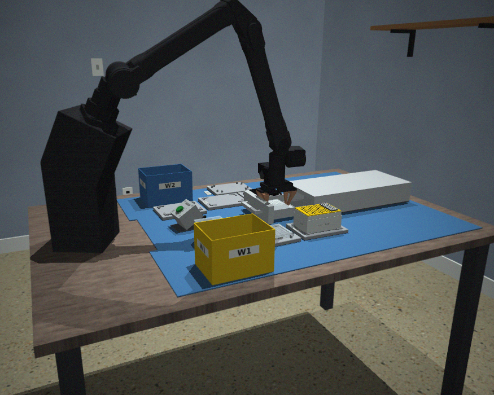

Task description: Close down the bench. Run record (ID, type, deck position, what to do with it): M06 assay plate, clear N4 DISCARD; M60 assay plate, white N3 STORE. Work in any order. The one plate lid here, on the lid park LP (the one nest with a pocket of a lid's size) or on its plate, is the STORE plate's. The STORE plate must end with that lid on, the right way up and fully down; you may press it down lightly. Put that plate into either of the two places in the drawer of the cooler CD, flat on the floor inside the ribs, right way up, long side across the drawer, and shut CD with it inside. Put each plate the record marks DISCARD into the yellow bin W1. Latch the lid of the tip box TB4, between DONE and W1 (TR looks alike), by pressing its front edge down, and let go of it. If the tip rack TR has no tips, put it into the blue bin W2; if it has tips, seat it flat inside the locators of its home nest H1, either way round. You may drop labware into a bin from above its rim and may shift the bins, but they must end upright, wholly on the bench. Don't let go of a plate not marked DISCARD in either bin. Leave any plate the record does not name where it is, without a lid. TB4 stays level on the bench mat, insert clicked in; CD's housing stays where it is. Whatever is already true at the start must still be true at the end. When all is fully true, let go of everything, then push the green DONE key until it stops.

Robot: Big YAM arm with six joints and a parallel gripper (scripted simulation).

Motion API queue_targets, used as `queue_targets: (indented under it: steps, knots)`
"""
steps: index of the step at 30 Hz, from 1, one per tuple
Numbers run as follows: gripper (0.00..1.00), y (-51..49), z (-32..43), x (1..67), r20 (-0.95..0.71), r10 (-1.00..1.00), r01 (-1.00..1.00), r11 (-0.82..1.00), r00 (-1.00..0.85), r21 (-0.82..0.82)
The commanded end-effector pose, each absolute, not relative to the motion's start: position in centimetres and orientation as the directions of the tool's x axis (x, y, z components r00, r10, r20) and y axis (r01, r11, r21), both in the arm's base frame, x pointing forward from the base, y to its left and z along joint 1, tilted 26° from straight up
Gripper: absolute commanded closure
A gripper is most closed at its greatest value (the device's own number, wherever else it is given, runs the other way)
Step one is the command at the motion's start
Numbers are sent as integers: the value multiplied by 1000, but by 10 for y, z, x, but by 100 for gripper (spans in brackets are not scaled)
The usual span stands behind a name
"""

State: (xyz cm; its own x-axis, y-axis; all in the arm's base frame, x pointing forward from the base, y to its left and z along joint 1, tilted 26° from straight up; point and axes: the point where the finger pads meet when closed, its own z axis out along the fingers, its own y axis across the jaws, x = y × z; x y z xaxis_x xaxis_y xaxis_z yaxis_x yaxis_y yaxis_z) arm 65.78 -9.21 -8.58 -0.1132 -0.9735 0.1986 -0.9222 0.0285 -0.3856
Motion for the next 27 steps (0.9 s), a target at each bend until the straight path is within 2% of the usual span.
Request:
queue_targets:
  steps: [1, 27]
  knots:
    - [100, -99, -84, 670, 199, -974, -913, 22, -112, -408]
    - [100, -98, -92, 659, 199, -974, -921, 22, -108, -389]
